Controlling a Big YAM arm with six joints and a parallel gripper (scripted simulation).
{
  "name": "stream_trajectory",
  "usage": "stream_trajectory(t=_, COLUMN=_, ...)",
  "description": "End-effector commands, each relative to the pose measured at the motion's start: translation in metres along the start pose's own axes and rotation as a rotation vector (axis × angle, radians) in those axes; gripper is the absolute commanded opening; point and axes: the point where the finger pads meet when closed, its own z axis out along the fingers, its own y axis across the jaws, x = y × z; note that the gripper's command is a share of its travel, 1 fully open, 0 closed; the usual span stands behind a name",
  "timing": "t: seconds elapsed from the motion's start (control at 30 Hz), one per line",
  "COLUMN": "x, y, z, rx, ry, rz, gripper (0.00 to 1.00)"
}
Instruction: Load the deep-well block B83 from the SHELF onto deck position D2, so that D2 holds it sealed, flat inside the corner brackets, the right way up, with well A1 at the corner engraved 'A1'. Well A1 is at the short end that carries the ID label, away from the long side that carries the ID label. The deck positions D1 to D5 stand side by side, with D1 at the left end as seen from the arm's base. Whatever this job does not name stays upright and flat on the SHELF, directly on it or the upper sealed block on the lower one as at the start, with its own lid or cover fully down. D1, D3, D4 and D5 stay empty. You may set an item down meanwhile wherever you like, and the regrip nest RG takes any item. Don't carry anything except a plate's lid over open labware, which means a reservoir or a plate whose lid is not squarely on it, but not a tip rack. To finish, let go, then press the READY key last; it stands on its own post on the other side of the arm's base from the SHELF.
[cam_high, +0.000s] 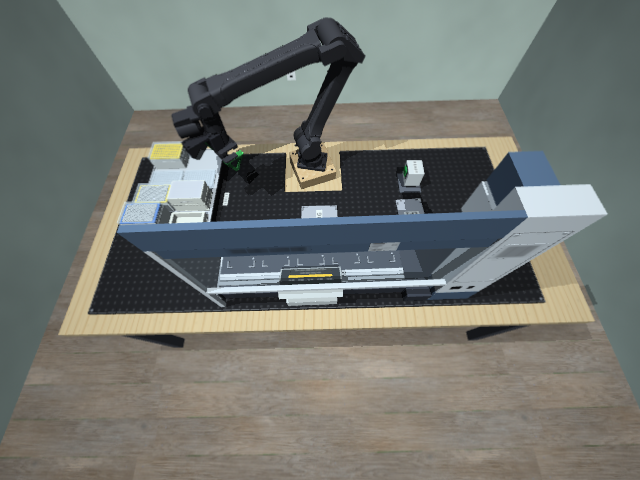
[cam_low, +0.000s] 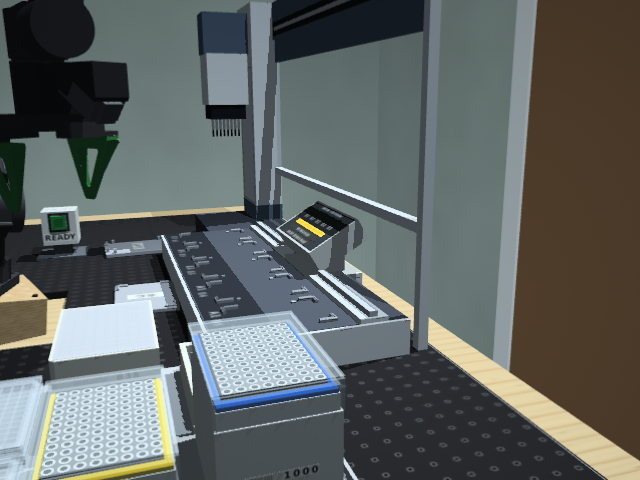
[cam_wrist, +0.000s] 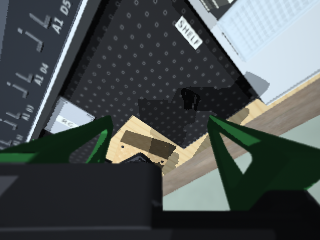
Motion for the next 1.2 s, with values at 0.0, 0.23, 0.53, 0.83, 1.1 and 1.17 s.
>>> stream_trajectory(t=0.0, x=0.007, y=0.017, z=-0.008, rx=0.005, ry=-0.018, rz=-0.107, gripper=1.00)
stream_trajectory(t=0.23, x=0.020, y=0.038, z=-0.008, rx=0.004, ry=-0.017, rz=-0.207, gripper=1.00)
stream_trajectory(t=0.53, x=0.043, y=0.076, z=-0.007, rx=0.006, ry=-0.015, rz=-0.387, gripper=1.00)
stream_trajectory(t=0.83, x=0.060, y=0.106, z=-0.006, rx=0.005, ry=-0.014, rz=-0.527, gripper=1.00)
stream_trajectory(t=1.1, x=0.081, y=0.140, z=-0.006, rx=0.004, ry=-0.014, rz=-0.687, gripper=1.00)
stream_trajectory(t=1.17, x=0.086, y=0.149, z=-0.006, rx=0.004, ry=-0.014, rz=-0.725, gripper=1.00)
